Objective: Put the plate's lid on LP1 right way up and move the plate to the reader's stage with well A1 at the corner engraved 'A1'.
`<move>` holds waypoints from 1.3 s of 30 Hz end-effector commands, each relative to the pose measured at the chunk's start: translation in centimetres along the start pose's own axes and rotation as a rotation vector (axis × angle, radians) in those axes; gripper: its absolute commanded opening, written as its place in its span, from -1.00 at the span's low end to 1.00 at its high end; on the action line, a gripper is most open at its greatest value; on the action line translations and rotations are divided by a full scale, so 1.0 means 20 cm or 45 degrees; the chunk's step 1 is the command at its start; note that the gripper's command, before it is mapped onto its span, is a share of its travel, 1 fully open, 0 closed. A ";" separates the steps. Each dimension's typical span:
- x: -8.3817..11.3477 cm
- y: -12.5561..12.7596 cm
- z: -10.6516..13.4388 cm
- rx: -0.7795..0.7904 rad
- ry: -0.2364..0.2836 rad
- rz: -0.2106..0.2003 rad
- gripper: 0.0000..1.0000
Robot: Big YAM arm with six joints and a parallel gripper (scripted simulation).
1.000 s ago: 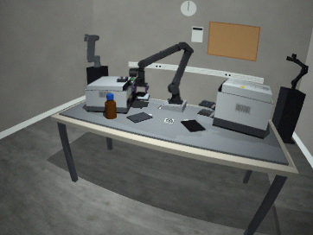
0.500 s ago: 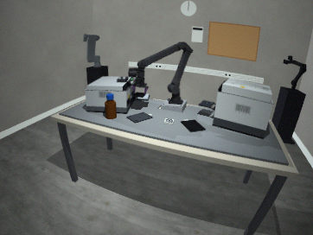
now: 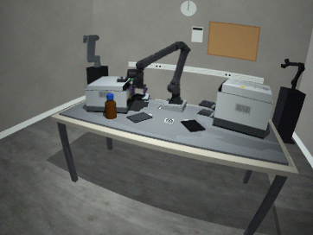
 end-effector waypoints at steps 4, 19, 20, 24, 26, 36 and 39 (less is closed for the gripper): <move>0.10 -0.04 -0.17 -0.064 -0.028 0.044 0.71; 0.08 0.02 -0.34 -0.264 -0.028 0.032 0.71; 0.08 0.02 -0.36 -0.282 -0.030 0.032 0.71; 0.04 0.03 -0.42 -0.359 -0.029 0.030 0.71; 0.02 0.04 -0.42 -0.405 -0.022 0.027 0.71; 0.03 0.10 -0.54 -0.499 -0.037 0.028 0.71; 0.00 0.12 -0.58 -0.551 -0.023 0.020 0.71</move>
Point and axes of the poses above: the point where the finger pads meet when closed, its own x axis back along the fingers, its own y axis across the jaws, z = x × y, the point moved 9 cm from there along x, back along the fingers, and after that the axes turned 2 degrees about -x, right-handed, at the moved point
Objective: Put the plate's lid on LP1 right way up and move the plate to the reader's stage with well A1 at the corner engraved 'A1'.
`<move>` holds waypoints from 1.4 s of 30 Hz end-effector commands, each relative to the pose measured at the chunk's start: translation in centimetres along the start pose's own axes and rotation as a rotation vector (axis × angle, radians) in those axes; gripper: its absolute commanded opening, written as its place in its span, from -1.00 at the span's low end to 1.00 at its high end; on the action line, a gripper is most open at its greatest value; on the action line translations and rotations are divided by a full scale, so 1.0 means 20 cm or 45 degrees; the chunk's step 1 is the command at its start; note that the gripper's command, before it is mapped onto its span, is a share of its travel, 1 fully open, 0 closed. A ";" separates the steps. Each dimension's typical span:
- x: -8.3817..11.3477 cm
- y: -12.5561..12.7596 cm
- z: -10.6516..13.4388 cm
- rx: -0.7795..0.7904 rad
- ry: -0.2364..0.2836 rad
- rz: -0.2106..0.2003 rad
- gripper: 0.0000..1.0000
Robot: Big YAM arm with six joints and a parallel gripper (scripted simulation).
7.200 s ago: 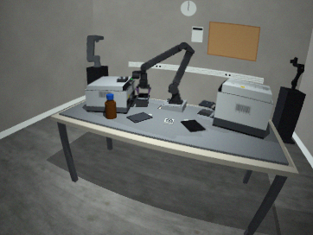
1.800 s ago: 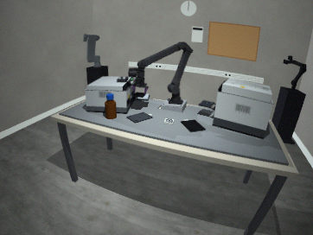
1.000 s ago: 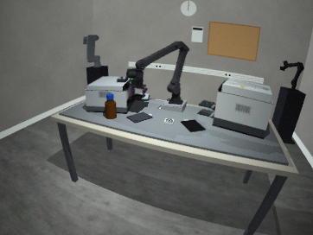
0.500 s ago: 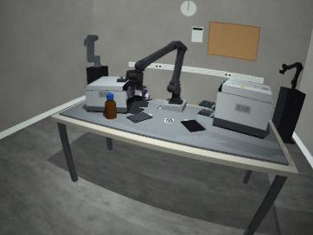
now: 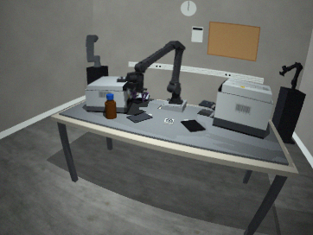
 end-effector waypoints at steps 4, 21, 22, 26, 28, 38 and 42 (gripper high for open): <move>0.01 0.04 -0.17 -0.169 -0.032 0.019 0.71; -0.02 0.09 -0.22 -0.262 -0.018 -0.003 0.71; -0.02 0.09 -0.21 -0.263 -0.014 -0.003 0.71; -0.01 0.08 -0.18 -0.262 -0.004 -0.002 0.71; -0.01 0.08 -0.16 -0.256 0.006 -0.003 0.71; -0.05 0.10 -0.09 -0.217 0.037 -0.006 0.71; -0.04 0.10 -0.09 -0.210 0.033 -0.006 0.71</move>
Point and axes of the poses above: the point where the finger pads meet when closed, its own x axis back along the fingers, its own y axis across the jaws, z = x × y, the point moved 9 cm from there along x, back along the fingers, and after that the axes turned 2 degrees about -x, right-handed, at the moved point
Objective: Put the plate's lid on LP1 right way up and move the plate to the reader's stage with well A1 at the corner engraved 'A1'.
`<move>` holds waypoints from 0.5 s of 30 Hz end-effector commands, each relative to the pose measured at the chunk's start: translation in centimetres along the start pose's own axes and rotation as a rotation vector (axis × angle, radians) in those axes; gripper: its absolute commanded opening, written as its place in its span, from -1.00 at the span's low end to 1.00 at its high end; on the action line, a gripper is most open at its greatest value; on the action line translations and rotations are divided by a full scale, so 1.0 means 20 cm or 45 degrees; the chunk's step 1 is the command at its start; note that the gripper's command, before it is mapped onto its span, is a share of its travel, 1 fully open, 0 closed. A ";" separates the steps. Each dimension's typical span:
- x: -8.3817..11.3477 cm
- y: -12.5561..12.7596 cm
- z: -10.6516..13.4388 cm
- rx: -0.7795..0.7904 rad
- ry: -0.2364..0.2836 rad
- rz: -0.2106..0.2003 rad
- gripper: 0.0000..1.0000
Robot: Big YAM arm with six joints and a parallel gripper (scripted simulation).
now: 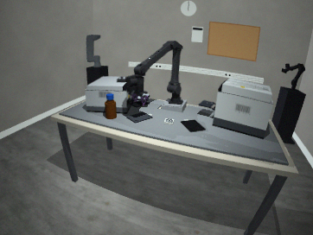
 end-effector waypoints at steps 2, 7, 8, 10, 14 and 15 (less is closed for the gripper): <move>0.04 -0.02 0.01 0.013 -0.016 -0.001 0.71; 0.08 -0.03 -0.02 0.008 -0.051 0.001 0.71; 0.08 -0.03 -0.03 -0.012 -0.060 0.001 0.71; 0.09 -0.03 -0.05 -0.025 -0.080 0.002 0.71; 0.12 -0.03 -0.09 -0.050 -0.112 0.003 0.71; 0.13 -0.03 -0.09 -0.057 -0.118 0.003 0.71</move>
Point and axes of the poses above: the point where the finger pads meet when closed, its own x axis back along the fingers, its own y axis across the jaws, z = x × y, the point moved 9 cm from there along x, back along the fingers, and after that the axes turned 2 degrees about -x, right-handed, at the moved point
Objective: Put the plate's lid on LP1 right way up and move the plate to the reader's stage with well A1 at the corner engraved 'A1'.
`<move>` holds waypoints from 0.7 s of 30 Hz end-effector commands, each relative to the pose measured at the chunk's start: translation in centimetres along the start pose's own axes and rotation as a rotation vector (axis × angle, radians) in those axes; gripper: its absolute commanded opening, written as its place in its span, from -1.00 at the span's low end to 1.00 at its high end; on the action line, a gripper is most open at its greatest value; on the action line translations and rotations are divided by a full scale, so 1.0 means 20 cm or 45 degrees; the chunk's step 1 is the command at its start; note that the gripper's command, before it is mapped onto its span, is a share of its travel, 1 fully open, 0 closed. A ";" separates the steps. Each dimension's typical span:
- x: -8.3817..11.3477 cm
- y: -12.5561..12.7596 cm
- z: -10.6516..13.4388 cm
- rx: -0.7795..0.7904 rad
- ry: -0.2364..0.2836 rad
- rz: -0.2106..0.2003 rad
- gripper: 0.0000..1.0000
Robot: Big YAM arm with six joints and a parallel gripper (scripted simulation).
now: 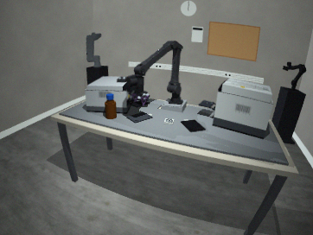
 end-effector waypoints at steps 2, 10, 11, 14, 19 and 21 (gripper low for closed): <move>0.12 -0.03 -0.10 -0.060 -0.118 0.003 0.71; 0.06 -0.03 -0.12 -0.083 -0.087 0.002 0.71; 0.05 -0.03 -0.12 -0.079 -0.081 0.002 0.71; 0.03 -0.03 -0.12 -0.064 -0.061 0.003 0.71; 0.02 -0.03 -0.12 -0.094 -0.060 0.002 0.71; 0.03 -0.03 -0.12 -0.096 -0.068 0.003 0.71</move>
Point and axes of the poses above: the point where the finger pads meet when closed, its own x axis back along the fingers, its own y axis across the jaws, z = x × y, the point moved 9 cm from there along x, back along the fingers, and after that the axes turned 2 degrees about -x, right-handed, at the moved point
